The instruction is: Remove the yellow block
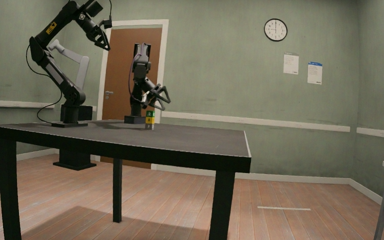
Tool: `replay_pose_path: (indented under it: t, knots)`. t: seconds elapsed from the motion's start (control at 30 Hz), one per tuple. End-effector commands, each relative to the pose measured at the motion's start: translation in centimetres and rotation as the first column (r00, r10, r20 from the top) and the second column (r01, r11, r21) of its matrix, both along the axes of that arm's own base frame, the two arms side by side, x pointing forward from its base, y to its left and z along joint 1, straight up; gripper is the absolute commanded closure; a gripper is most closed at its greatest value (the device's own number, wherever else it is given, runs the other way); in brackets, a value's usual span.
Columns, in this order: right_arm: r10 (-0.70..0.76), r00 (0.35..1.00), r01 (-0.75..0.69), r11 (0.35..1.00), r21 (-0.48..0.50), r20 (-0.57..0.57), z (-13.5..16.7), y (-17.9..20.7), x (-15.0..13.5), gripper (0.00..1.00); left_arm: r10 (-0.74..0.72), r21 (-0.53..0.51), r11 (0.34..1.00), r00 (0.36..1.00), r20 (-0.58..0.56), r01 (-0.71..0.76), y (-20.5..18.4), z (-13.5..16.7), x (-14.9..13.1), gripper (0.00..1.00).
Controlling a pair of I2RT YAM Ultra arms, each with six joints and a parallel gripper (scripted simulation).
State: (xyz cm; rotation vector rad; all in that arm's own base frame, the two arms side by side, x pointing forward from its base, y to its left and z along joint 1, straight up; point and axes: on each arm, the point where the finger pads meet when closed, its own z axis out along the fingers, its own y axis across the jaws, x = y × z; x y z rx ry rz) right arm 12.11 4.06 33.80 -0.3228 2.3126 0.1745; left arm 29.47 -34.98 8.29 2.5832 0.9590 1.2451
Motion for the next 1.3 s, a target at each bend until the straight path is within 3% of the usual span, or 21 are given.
replay_pose_path:
  t: [0.0, 0.3, 0.43, 0.63, 0.8, 1.03, 1.27]
  knots:
    - [0.006, 1.000, -0.007, 0.999, 0.032, 0.012, -0.3, 0.1, -0.9, 0.00, -0.053, -0.001, 0.999, 0.997, 0.060, 0.053, -0.8, 1.8, -0.7, 0.00]
    - [0.046, 0.999, -0.047, 0.998, 0.045, 0.026, -0.1, 0.5, -1.5, 0.00, -0.101, 0.052, 0.994, 0.994, 0.050, 0.099, -1.2, 0.9, -1.6, 0.00]
    - [0.131, 0.990, -0.134, 0.988, 0.070, 0.044, 0.0, 1.2, -2.7, 0.00, -0.177, 0.169, 0.971, 0.984, 0.035, 0.169, -1.1, -0.1, -3.4, 0.00]
    - [0.313, 0.946, -0.321, 0.940, 0.118, 0.081, 0.3, 2.2, -5.2, 0.00, -0.348, 0.370, 0.872, 0.938, 0.007, 0.320, -1.9, -2.2, -8.0, 0.00]
    - [0.471, 0.873, -0.486, 0.859, 0.161, 0.125, 0.5, 2.4, -7.5, 0.00, -0.513, 0.529, 0.723, 0.858, -0.021, 0.445, -2.7, -3.6, -13.1, 0.00]
    - [0.500, 0.855, -0.518, 0.840, 0.160, 0.141, 0.6, 2.4, -7.8, 0.00, -0.564, 0.559, 0.675, 0.825, -0.030, 0.482, -2.9, -3.9, -15.1, 0.00]
    - [0.500, 0.855, -0.518, 0.840, 0.160, 0.141, 0.7, 2.4, -7.8, 0.00, -0.563, 0.542, 0.685, 0.826, -0.031, 0.487, -3.2, -4.1, -15.3, 0.00]
